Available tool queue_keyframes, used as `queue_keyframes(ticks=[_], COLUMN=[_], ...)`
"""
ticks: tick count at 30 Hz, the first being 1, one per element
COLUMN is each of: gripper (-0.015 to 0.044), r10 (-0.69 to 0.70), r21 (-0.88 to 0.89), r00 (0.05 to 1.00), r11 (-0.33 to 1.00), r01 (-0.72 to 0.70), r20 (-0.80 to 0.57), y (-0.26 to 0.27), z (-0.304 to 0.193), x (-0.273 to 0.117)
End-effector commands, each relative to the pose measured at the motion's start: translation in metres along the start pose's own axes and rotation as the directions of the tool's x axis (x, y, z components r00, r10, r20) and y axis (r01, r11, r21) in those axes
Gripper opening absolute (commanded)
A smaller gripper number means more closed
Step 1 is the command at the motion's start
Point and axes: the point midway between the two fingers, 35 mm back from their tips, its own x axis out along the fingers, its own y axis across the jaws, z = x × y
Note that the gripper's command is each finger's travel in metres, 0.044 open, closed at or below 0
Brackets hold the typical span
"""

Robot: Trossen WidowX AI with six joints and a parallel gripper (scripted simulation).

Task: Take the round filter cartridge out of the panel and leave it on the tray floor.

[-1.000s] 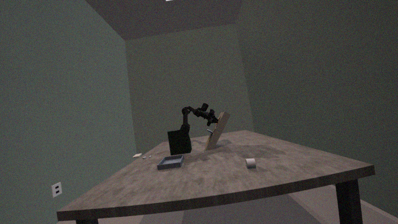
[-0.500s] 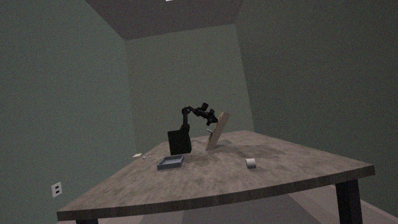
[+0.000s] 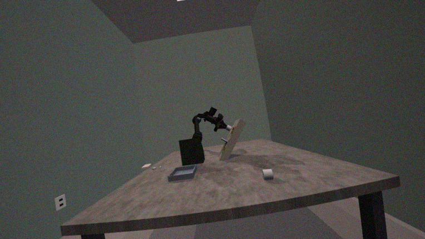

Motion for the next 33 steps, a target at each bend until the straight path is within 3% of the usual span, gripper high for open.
queue_keyframes(ticks=[1,30,33], gripper=[0.0000,0.0000,0.0079], r10=[0.015,0.015,0.012], r21=[-0.020,-0.019,-0.010], r00=[1.000,1.000,1.000], r11=[1.000,1.000,1.000], r01=[-0.015,-0.015,-0.012], r20=[0.007,0.007,0.001], y=[0.007,-0.043,-0.041], z=[0.000,-0.059,-0.055], x=[-0.010,0.002,0.001])
